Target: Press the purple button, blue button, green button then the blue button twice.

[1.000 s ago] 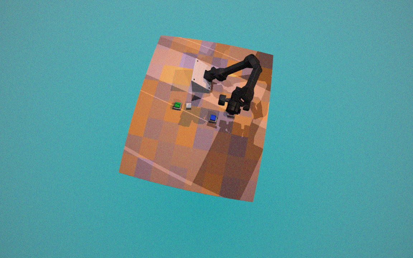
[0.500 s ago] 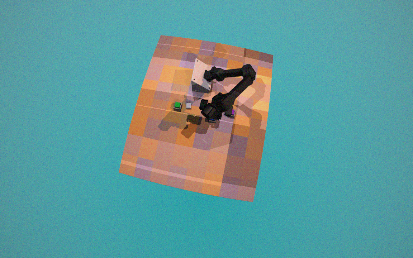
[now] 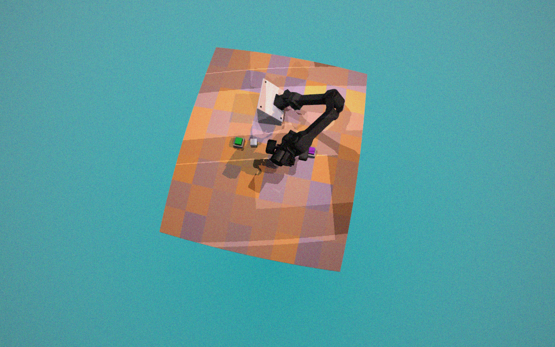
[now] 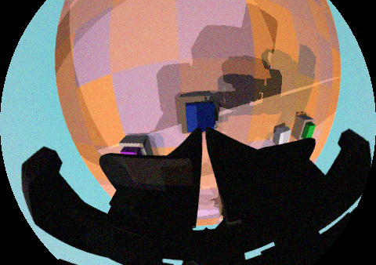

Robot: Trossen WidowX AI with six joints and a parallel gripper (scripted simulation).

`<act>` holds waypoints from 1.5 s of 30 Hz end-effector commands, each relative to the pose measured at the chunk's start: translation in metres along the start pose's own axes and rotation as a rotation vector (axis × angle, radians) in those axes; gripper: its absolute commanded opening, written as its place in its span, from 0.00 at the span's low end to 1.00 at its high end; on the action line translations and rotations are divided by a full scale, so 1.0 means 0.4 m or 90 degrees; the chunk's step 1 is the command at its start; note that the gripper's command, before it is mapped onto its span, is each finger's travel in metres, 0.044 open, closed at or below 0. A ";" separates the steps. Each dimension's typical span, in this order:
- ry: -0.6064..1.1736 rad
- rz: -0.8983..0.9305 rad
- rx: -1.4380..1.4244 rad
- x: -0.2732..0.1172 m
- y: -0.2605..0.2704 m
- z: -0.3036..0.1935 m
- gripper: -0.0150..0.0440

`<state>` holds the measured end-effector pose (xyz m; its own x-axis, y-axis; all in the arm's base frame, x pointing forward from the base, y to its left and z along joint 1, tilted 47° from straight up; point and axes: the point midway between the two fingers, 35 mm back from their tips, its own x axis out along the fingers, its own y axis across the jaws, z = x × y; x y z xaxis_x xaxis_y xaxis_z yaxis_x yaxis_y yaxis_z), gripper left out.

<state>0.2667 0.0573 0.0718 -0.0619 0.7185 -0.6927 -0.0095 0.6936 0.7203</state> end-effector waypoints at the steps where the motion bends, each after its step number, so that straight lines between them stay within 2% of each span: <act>1: -0.009 0.002 0.003 0.009 -0.002 0.003 0.29; 22: -0.009 0.003 0.003 0.087 -0.001 0.004 0.29; 41: -0.009 0.003 0.003 0.087 -0.001 0.004 0.29; 45: -0.009 0.002 0.003 0.013 -0.002 0.003 0.29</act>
<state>0.2632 0.0763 0.0534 -0.0637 0.7236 -0.6872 0.0002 0.6886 0.7251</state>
